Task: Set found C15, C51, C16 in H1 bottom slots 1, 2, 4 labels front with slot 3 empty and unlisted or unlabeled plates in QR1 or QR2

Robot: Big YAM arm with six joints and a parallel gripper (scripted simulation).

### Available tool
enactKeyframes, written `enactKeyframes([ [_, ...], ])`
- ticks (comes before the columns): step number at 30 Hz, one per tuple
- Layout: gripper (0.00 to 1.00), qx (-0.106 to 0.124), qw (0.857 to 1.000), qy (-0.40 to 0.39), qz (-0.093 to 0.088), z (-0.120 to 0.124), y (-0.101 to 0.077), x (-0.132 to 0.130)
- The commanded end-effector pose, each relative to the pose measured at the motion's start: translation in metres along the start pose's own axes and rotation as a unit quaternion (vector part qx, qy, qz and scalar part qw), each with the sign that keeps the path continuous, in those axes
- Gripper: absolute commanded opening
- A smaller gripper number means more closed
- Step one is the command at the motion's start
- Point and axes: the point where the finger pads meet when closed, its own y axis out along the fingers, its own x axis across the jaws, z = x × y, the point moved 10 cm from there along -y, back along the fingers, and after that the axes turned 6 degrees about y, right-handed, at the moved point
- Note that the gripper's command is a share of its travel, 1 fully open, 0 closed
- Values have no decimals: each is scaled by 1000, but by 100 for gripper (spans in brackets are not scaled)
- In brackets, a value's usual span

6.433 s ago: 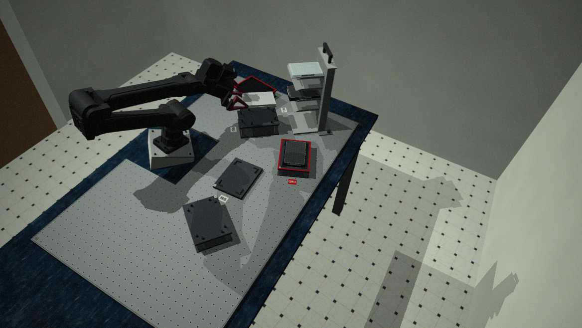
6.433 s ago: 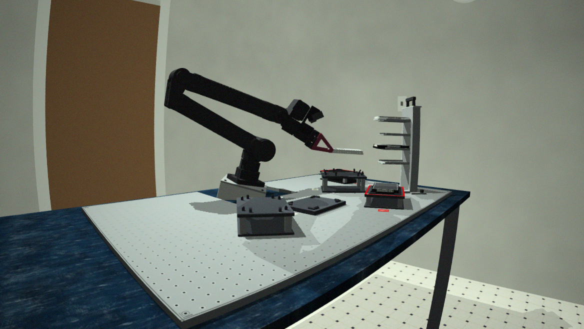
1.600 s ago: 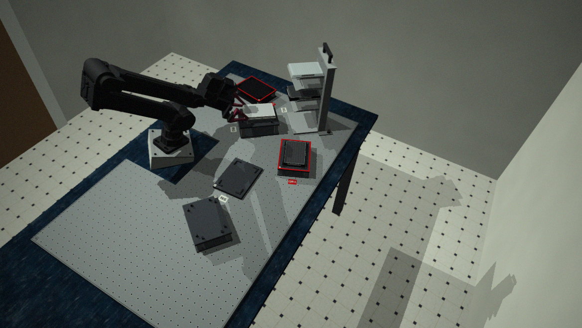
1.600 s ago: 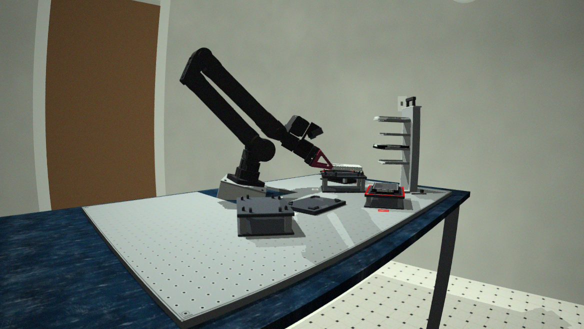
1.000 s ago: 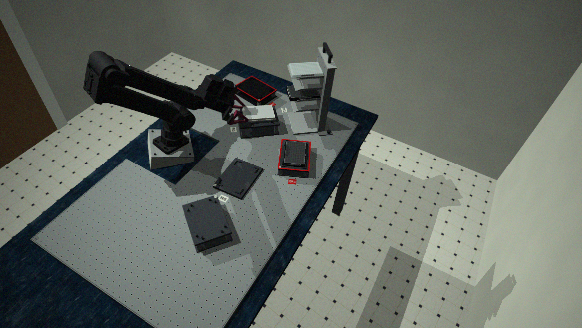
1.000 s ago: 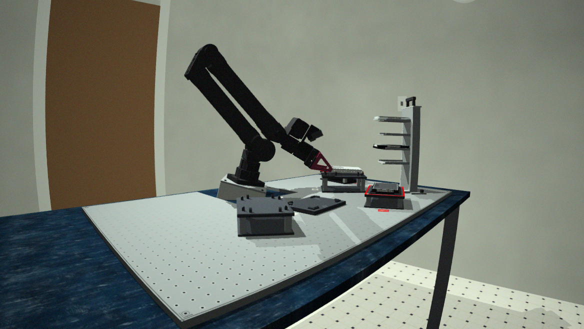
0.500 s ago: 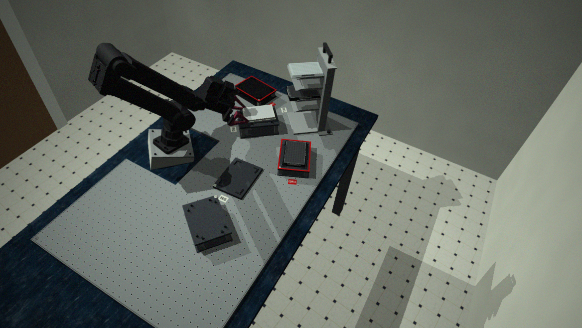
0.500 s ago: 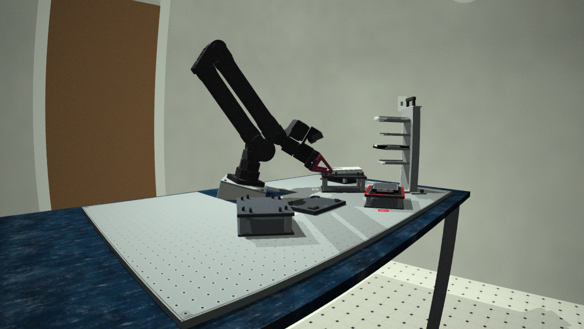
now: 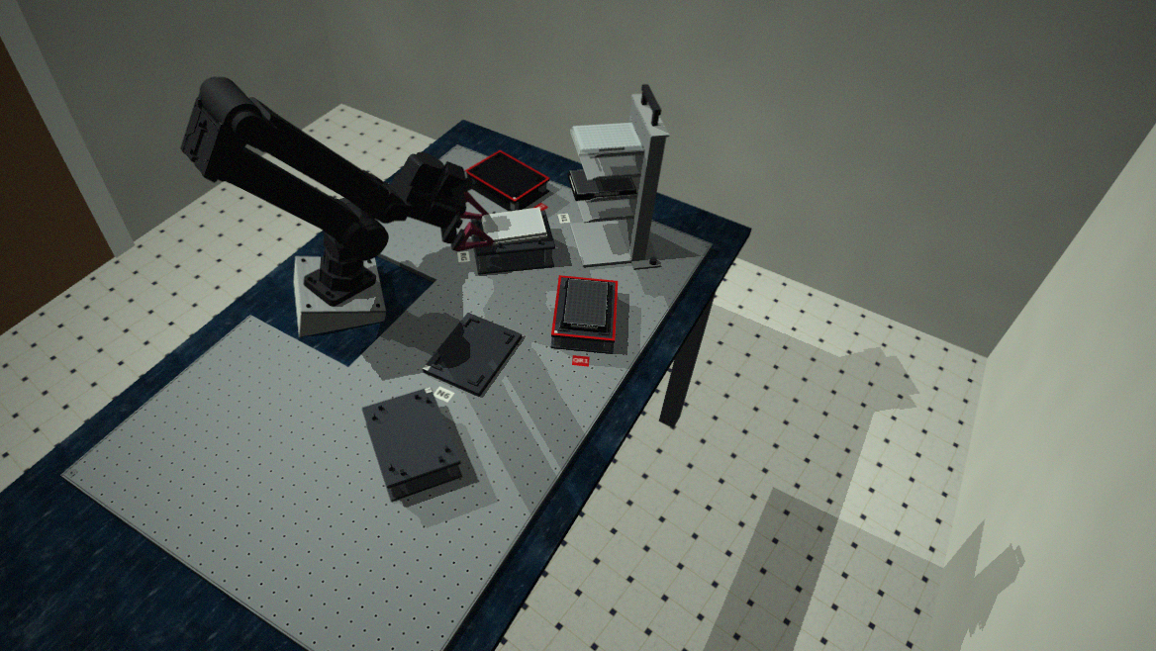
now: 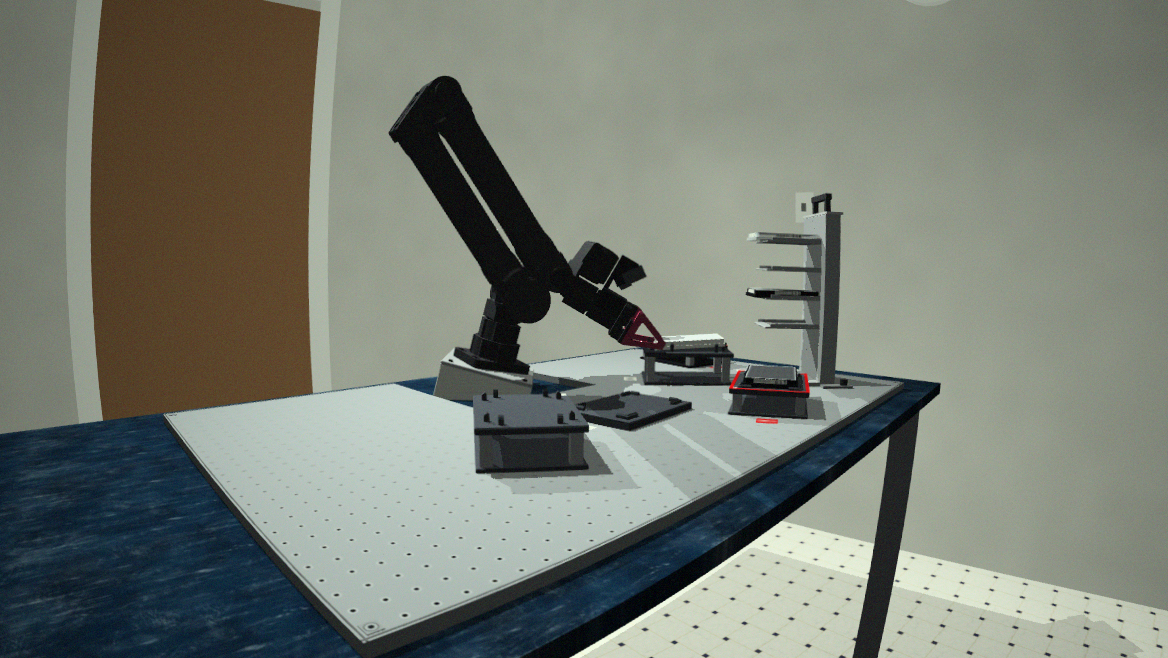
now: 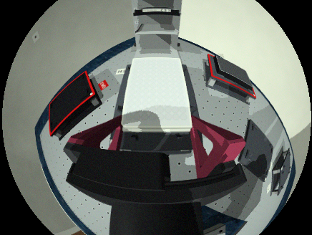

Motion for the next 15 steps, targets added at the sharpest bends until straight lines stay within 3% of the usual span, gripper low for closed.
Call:
enactKeyframes([
  [1, 86, -14, 1000, 8, -4, -11, 6, 6],
  [2, 86, -14, 1000, 8, -4, -11, 6, 6],
  [3, 93, -14, 1000, 8, -4, -11, 6, 6],
  [15, 93, -14, 1000, 8, -4, -11, 6, 6],
])
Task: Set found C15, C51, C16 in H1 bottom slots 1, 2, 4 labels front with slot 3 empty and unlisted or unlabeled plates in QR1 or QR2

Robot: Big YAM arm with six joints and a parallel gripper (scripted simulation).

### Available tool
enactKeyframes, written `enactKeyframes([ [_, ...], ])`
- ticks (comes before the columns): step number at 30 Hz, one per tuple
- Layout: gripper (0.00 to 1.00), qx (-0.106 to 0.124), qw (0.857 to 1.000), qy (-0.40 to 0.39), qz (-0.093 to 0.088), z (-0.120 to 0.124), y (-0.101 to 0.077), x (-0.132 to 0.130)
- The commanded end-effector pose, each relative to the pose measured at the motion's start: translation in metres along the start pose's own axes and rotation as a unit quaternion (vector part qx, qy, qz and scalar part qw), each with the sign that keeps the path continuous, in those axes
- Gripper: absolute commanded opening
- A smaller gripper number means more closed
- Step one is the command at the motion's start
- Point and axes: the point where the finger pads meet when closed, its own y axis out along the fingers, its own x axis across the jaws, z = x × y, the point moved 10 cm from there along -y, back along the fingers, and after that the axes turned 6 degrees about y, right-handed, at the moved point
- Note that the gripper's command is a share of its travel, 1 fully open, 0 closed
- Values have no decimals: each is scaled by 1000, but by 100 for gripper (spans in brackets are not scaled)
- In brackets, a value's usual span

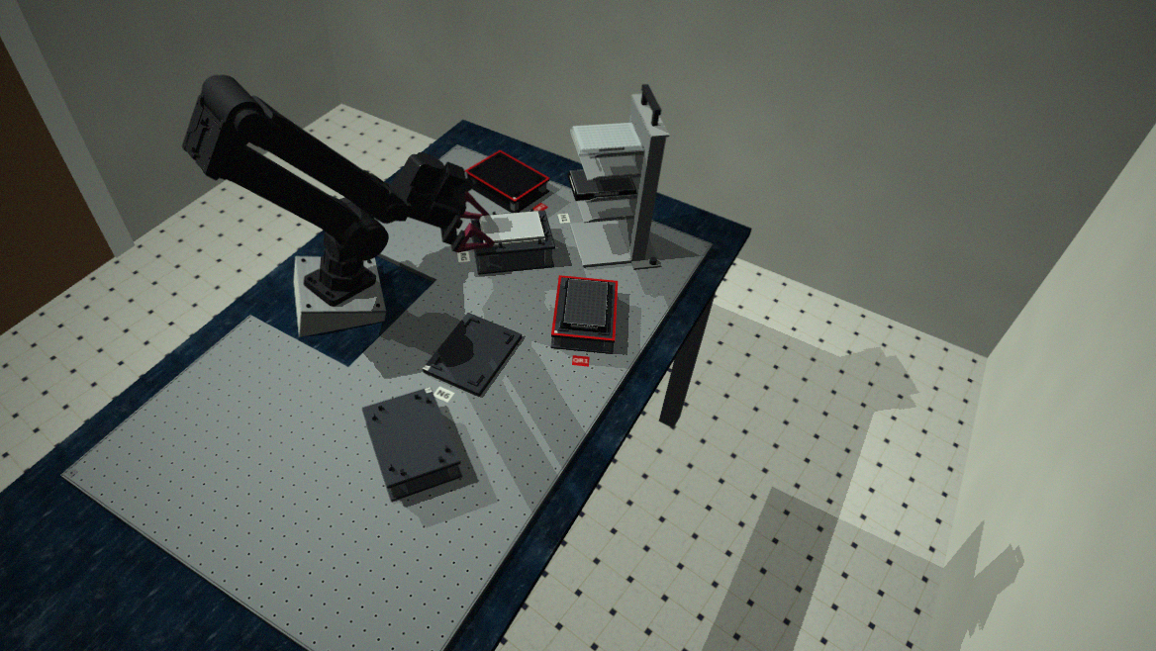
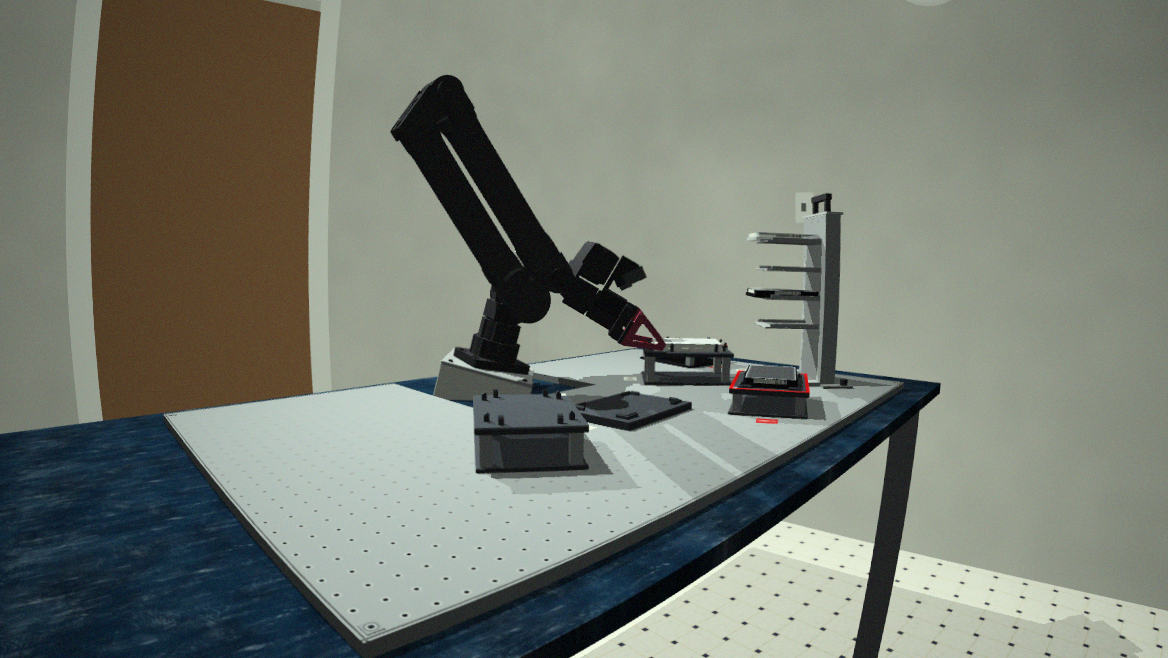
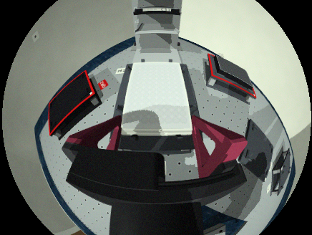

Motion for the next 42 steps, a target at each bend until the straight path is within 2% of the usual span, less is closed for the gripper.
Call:
enactKeyframes([
  [1, 93, -16, 1000, 9, -5, -12, 5, 6],
  [2, 93, -16, 1000, 9, -5, -12, 5, 6],
  [3, 100, -16, 1000, 9, -5, -12, 5, 6],
  [17, 100, -16, 1000, 9, -5, -12, 5, 6],
  [20, 100, -24, 1000, 13, -8, -28, 3, 11],
  [25, 100, -25, 999, 20, -12, -38, -4, 14],
  [28, 100, -21, 1000, 17, -10, -34, -6, 12],
  [42, 100, -28, 999, 23, -13, -63, -23, 15],
])
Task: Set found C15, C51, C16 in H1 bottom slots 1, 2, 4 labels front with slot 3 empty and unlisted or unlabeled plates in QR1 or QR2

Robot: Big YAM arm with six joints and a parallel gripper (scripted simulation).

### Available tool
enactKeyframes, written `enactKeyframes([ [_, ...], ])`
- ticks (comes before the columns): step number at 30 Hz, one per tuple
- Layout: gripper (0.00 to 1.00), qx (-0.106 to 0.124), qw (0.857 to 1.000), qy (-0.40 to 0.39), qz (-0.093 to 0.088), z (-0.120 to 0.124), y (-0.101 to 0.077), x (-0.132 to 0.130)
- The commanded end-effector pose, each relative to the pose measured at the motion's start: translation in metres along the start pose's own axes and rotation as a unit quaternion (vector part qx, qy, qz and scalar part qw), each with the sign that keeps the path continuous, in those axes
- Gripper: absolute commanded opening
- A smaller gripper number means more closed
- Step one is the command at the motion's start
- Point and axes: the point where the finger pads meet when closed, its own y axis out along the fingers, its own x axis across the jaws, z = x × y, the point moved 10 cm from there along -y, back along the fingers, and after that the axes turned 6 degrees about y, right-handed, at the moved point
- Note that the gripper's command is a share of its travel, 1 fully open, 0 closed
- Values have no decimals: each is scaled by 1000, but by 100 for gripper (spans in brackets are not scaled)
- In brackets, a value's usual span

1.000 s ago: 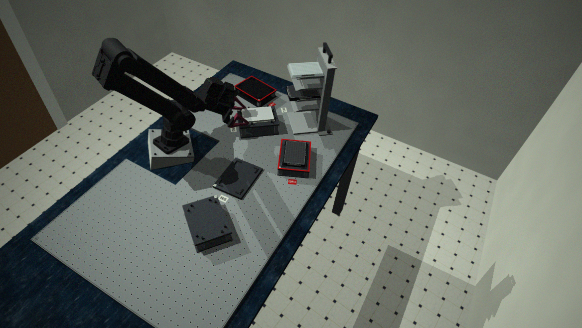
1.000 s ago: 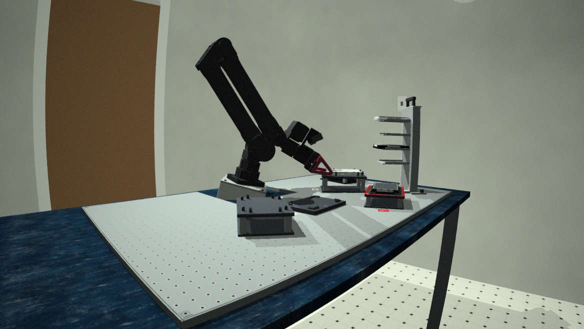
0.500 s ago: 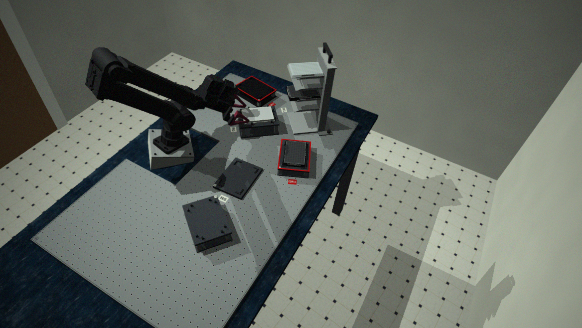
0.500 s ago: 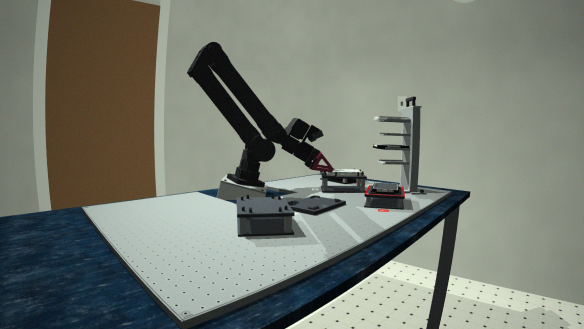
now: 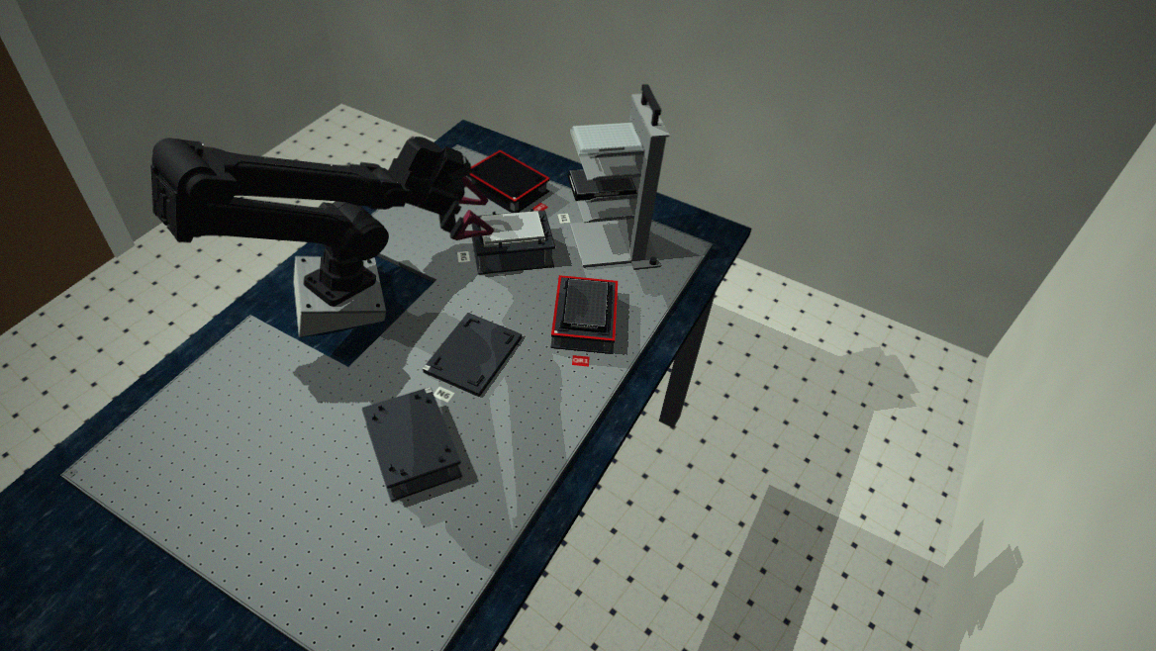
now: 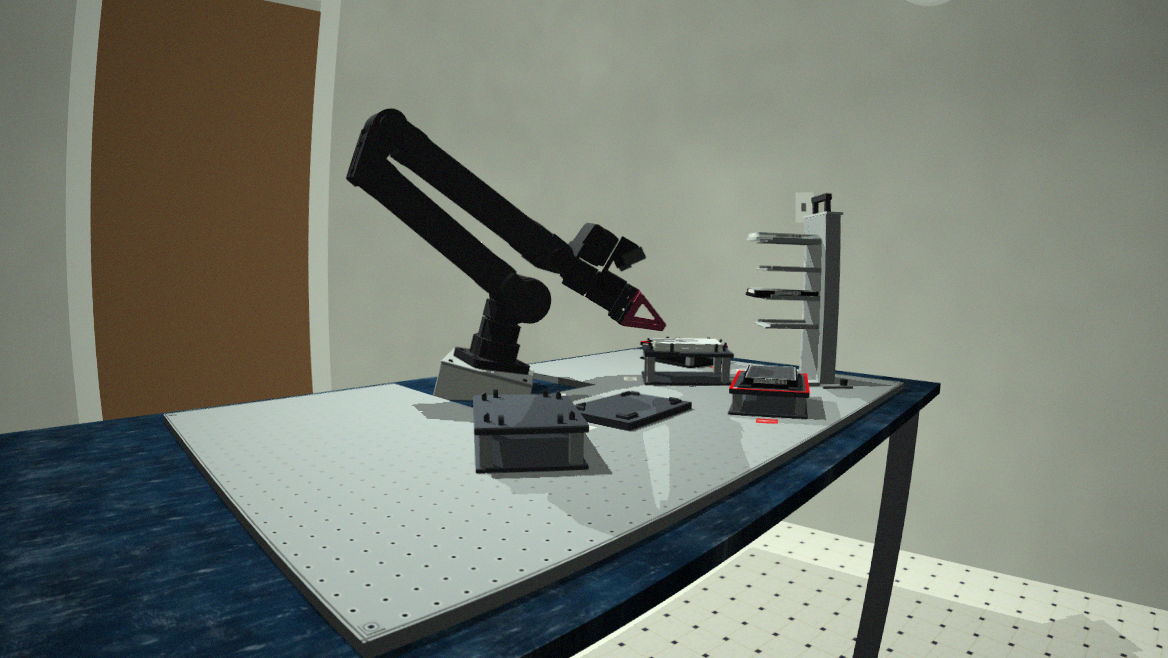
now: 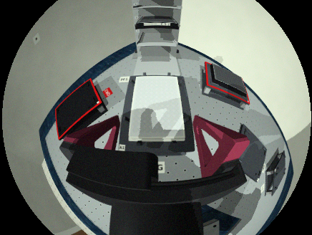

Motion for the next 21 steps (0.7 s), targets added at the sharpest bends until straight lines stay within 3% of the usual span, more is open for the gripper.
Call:
enactKeyframes([
  [1, 100, -26, 999, 23, -13, -33, -5, 11],
  [2, 100, -26, 999, 23, -13, -33, -5, 11],
  [3, 100, -11, 1000, 12, -7, -15, -5, 5],
  [5, 100, -27, 999, 24, -13, -38, -8, 11],
  [19, 100, -27, 999, 25, -14, -56, -23, 11],
  [20, 100, -9, 1000, 11, -7, -33, -21, 6],
  [21, 100, -23, 999, 22, -12, -53, -25, 10],
])
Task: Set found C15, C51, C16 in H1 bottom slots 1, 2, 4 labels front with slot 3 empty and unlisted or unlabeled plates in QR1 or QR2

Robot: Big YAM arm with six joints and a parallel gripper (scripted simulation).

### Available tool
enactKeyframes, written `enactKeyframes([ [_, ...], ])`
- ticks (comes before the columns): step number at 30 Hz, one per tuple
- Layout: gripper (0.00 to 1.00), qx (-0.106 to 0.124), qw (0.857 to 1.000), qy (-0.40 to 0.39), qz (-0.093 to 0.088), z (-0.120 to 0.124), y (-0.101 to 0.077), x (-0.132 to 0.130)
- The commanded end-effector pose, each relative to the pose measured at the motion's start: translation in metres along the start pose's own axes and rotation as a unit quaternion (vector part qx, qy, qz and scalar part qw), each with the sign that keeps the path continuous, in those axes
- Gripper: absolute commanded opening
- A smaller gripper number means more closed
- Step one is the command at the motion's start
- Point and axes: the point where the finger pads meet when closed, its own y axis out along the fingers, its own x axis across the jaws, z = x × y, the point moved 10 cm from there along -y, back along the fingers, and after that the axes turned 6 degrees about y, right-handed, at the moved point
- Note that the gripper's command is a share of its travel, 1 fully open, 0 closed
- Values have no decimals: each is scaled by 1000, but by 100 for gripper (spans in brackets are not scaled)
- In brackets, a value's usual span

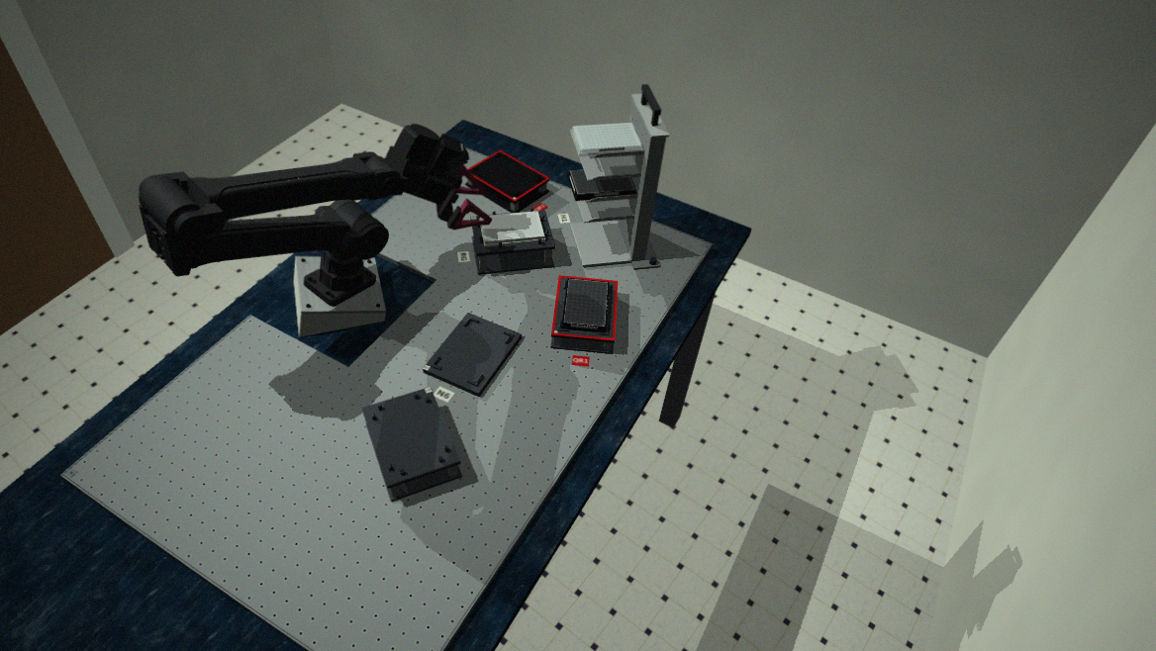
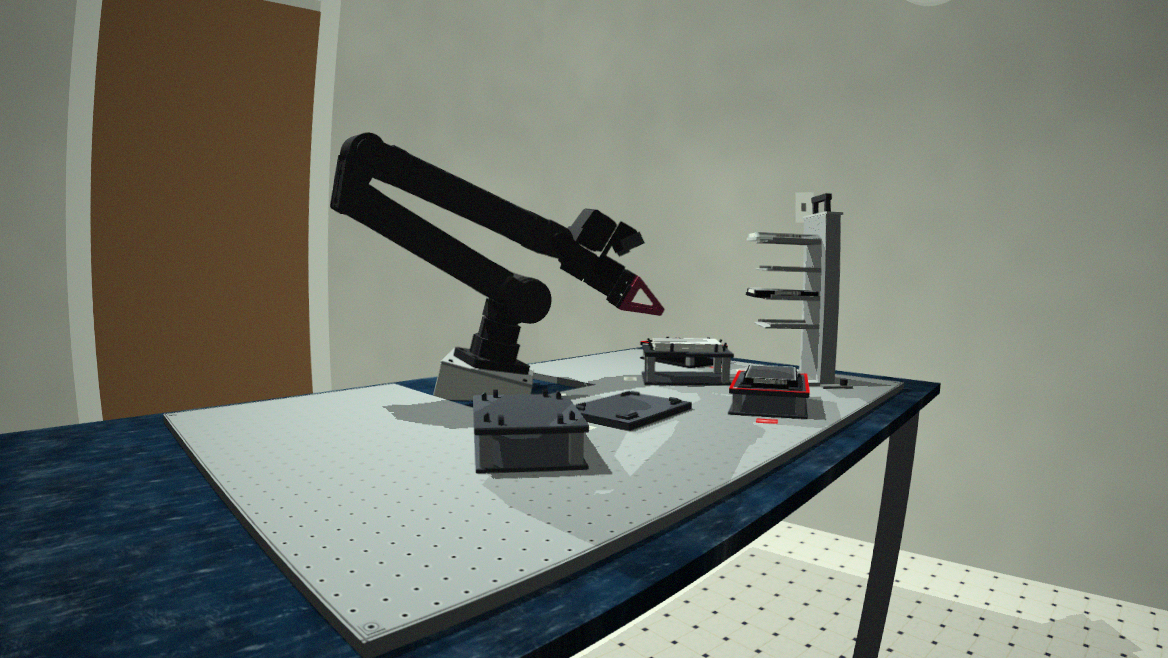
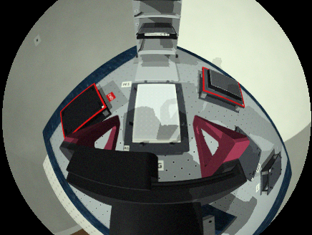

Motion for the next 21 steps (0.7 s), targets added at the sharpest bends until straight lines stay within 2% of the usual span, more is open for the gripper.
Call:
enactKeyframes([
  [1, 100, -28, 999, 26, -14, -37, -10, 9],
  [15, 100, -28, 999, 28, -14, -59, -26, 9],
  [16, 100, -20, 1000, 21, -11, -58, -25, 10],
  [21, 100, -28, 999, 28, -14, -72, -36, 9],
])
